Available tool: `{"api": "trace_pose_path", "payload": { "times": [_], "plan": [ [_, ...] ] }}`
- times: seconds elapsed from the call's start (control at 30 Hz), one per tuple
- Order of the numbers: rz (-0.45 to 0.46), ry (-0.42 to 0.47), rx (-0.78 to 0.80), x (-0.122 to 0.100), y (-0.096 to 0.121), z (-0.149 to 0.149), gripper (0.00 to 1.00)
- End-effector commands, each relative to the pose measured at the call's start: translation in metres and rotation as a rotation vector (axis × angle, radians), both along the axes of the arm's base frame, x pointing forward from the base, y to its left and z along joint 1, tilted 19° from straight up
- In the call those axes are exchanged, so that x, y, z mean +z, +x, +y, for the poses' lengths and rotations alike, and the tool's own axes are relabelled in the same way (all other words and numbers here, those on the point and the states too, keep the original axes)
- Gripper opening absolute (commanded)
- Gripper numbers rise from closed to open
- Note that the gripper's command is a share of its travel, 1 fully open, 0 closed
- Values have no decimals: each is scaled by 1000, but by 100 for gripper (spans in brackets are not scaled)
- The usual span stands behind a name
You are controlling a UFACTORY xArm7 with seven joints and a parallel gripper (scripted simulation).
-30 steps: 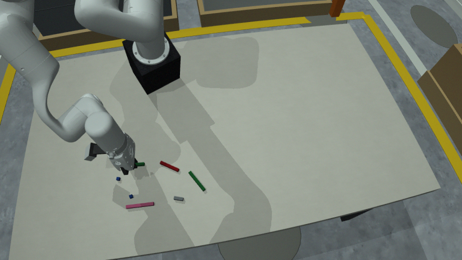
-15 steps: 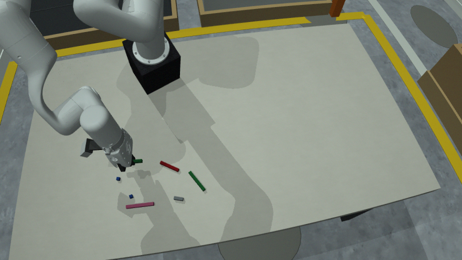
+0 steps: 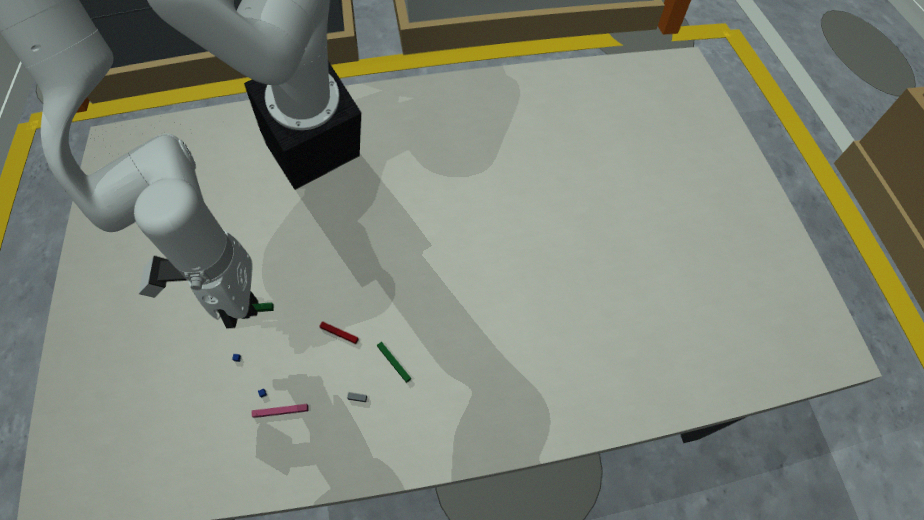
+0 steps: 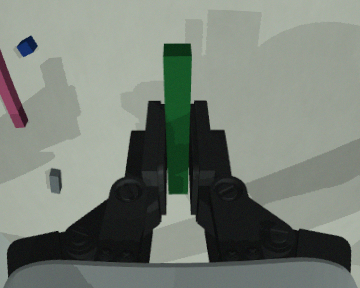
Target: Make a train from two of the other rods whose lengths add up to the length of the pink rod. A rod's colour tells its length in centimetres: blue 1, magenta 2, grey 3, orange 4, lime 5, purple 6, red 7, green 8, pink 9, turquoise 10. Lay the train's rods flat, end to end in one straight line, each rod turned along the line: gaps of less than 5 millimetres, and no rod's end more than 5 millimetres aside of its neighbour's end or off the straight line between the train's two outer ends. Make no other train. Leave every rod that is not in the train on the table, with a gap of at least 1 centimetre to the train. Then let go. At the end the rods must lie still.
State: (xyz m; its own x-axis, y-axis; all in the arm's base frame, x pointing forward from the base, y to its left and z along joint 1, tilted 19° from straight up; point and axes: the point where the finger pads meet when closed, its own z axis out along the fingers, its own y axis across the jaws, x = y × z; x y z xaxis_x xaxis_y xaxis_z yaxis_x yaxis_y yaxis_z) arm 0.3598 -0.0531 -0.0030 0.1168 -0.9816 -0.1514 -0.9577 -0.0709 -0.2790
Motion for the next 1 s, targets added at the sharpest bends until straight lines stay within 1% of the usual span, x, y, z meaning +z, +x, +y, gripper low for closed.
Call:
{"api": "trace_pose_path", "payload": {
  "times": [0.0,0.17,0.2,0.37,0.5,0.97],
  "plan": [
    [2,3,2,6,-1,-2,4],
    [2,3,0,6,0,-2,4],
    [4,6,-12,7,3,-2,4],
    [33,47,-163,20,48,0,4],
    [35,52,-176,22,52,0,4],
    [35,52,-176,21,52,1,4]
  ]
}}
